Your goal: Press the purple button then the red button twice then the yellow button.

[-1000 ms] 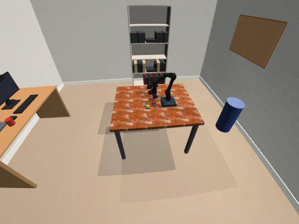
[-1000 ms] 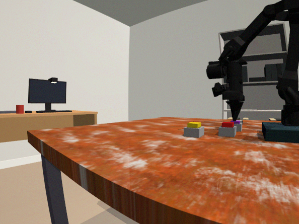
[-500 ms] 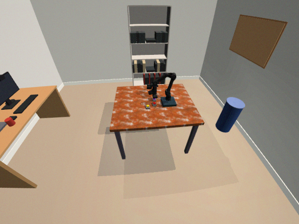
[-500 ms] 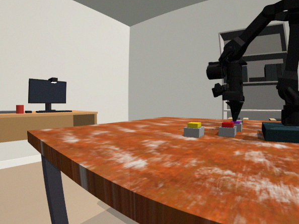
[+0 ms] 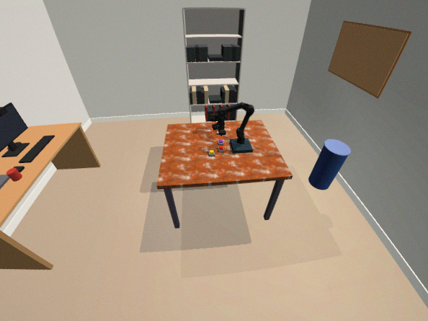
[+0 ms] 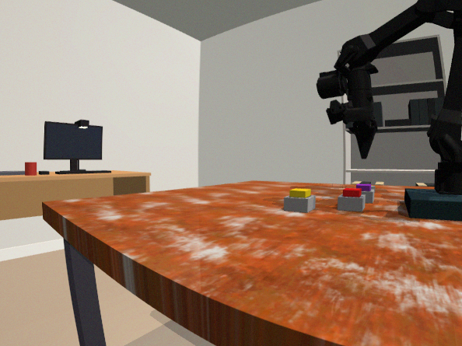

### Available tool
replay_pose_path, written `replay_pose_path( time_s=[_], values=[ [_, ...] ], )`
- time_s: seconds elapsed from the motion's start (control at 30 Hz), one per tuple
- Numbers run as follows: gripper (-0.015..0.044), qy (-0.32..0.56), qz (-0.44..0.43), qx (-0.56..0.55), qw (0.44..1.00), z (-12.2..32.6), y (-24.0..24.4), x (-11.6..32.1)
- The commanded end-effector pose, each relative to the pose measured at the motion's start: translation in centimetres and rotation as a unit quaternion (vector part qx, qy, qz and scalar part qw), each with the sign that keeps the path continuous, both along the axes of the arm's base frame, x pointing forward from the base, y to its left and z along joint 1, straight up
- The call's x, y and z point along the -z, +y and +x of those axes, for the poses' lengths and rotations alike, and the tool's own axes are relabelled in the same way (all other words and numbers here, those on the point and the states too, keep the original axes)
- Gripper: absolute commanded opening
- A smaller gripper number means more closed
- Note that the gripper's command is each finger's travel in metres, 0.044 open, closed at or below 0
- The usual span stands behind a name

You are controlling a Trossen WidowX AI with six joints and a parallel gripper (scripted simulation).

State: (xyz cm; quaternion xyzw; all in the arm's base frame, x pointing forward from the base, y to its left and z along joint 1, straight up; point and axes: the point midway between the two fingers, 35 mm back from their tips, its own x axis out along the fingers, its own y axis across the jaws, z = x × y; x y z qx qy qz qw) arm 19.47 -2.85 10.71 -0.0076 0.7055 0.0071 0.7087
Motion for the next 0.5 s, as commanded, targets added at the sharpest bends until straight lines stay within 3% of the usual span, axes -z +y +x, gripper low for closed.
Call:
replay_pose_path(
  time_s=[0.0,0.17,0.47],
  values=[
    [0.002,-0.007,-0.003,0.002,1.0,-0.1,0.0,-2.7],
    [0.002,-0.008,-0.002,0.002,1.0,0.3,1.2,-2.7],
    [0.002,-0.008,0.003,0.002,1.0,0.9,9.8,-2.8]
  ],
)
